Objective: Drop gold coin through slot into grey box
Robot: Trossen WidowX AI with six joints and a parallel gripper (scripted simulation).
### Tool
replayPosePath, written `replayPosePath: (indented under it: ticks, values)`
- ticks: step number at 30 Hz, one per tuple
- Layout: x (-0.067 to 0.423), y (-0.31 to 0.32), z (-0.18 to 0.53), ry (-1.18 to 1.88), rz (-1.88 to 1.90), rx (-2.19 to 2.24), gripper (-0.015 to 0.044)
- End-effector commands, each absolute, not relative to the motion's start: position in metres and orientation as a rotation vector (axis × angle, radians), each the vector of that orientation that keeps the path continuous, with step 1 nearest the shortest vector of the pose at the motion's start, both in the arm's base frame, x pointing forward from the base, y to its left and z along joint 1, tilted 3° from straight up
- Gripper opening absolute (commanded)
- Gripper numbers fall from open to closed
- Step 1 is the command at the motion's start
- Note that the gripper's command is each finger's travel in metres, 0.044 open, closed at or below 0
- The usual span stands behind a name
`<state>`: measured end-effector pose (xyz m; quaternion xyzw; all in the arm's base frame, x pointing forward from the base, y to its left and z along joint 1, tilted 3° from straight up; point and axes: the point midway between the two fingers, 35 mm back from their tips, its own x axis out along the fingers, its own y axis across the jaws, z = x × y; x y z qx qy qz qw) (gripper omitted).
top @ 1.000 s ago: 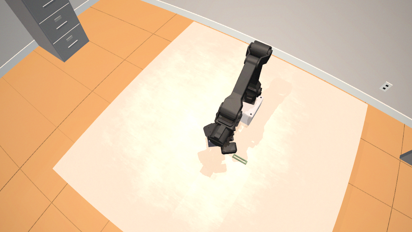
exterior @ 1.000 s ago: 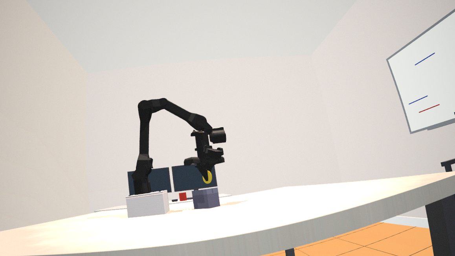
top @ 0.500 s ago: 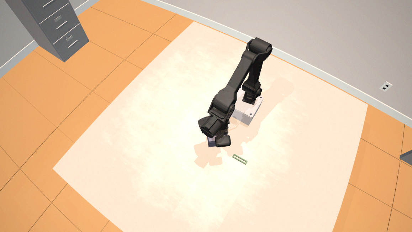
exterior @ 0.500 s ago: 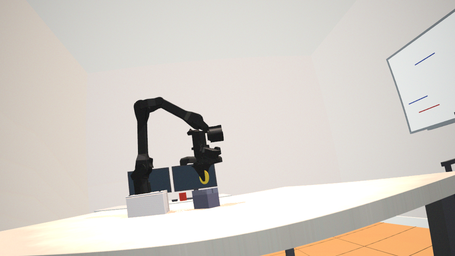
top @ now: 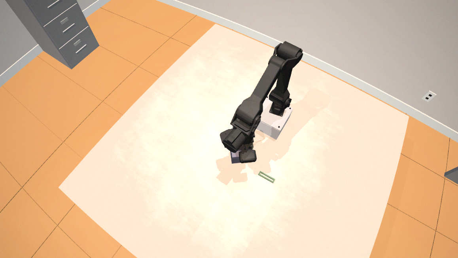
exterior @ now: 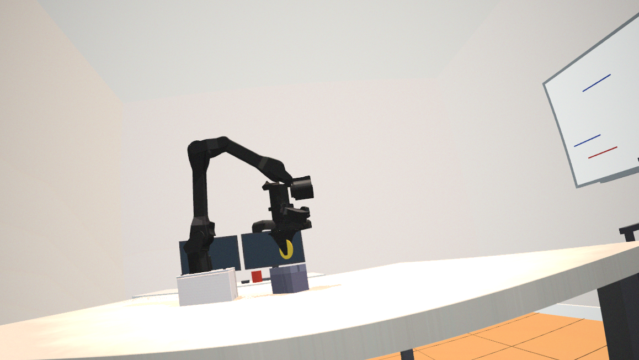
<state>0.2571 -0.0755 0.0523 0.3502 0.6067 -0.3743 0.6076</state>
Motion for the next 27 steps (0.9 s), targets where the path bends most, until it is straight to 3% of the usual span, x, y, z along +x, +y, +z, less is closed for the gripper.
replayPosePath:
  ticks: [1, 27]
  values:
    - [0.2565, -0.0769, 0.0525, 1.400, -0.868, 0.812, 0.0000]
    - [0.2524, -0.0807, 0.0516, 1.400, -0.860, 0.806, 0.0000]
